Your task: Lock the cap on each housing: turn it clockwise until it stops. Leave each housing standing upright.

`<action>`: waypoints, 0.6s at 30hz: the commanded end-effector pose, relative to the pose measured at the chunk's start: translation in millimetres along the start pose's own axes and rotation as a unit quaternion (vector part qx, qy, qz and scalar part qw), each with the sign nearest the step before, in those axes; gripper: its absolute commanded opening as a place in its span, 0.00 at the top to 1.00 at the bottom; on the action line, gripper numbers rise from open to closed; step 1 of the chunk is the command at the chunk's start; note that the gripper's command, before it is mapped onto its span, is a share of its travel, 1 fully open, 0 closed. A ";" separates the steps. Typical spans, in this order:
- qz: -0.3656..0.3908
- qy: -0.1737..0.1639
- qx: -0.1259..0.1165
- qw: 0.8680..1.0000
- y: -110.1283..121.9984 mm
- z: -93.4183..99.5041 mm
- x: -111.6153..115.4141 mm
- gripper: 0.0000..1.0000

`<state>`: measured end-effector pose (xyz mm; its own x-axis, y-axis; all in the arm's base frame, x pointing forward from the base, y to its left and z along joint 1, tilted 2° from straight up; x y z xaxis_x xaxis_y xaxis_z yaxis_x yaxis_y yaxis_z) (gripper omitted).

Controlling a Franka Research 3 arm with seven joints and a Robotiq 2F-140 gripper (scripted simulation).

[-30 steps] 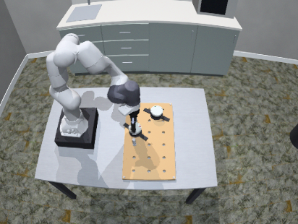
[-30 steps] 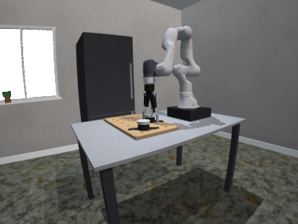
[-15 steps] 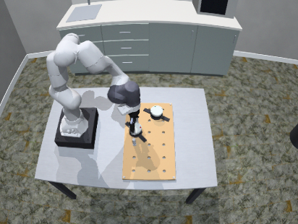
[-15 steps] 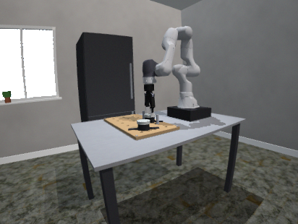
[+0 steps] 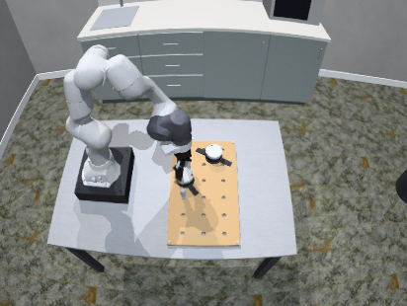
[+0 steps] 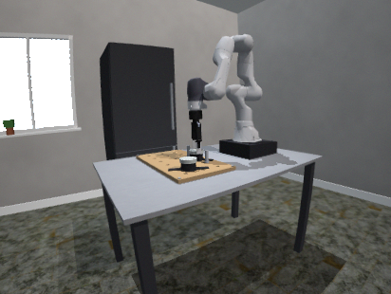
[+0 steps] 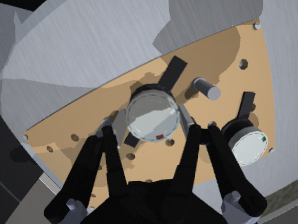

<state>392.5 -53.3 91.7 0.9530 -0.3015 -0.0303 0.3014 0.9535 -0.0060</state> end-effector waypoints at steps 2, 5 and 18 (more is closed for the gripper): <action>-0.045 0.001 -0.003 0.999 0.7 -0.1 -0.7 0.90; -0.074 0.001 -0.003 0.997 0.7 -0.2 -0.7 0.90; -0.197 0.001 -0.003 0.980 0.7 -0.2 -0.8 0.90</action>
<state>392.4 -54.5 91.6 0.8433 -0.5366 -0.0294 0.5366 0.8438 -0.0085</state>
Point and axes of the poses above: the point where the finger pads meet when closed, its own z axis back along the fingers, its own y axis across the jaws, x = y × z, the point moved 10 cm from there along z, back along the fingers, and after that the axes turned 10 degrees about z, right-handed, at the moved point
